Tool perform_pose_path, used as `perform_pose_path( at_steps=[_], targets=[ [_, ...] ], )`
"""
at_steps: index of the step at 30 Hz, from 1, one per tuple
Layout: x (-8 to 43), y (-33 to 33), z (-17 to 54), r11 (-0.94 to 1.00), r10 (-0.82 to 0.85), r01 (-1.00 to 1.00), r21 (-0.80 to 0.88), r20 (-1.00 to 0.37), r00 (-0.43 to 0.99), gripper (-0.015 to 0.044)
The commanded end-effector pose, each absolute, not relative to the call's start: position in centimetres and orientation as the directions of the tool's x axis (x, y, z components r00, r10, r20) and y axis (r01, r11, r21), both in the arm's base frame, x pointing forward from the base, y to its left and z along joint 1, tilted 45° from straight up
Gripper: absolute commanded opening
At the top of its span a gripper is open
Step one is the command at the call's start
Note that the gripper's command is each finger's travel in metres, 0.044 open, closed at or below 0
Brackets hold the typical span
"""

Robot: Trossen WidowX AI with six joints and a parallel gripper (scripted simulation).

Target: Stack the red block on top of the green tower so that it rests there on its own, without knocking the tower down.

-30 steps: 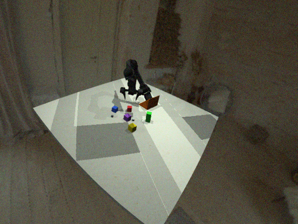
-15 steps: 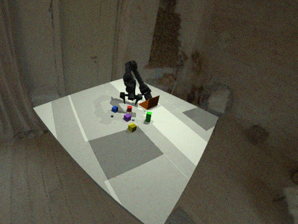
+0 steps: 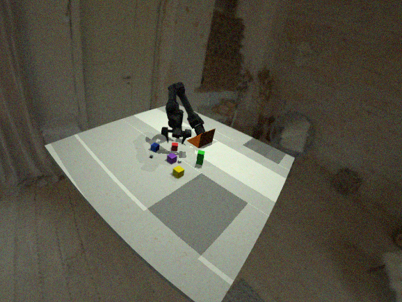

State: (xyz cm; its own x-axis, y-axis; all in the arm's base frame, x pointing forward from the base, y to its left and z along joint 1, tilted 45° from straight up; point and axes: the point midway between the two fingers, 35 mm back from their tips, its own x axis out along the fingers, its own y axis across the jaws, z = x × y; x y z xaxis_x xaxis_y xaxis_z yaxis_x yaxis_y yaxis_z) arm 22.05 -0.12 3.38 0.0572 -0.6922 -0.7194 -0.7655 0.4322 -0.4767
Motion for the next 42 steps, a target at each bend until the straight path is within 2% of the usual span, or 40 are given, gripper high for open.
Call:
perform_pose_path(
  at_steps=[1, 38, 42],
  targets=[
    [22.0, -0.7, 2.8, 0.425, -0.696, -0.771, -0.475, -0.716, 0.057, 0.0440],
    [22.1, -2.9, 0.7, 0.424, -0.699, -0.770, -0.477, -0.713, 0.057, 0.0440],
    [22.1, -2.9, 0.7, 0.424, -0.699, -0.770, -0.477, -0.713, 0.057, 0.0335]
  ],
)
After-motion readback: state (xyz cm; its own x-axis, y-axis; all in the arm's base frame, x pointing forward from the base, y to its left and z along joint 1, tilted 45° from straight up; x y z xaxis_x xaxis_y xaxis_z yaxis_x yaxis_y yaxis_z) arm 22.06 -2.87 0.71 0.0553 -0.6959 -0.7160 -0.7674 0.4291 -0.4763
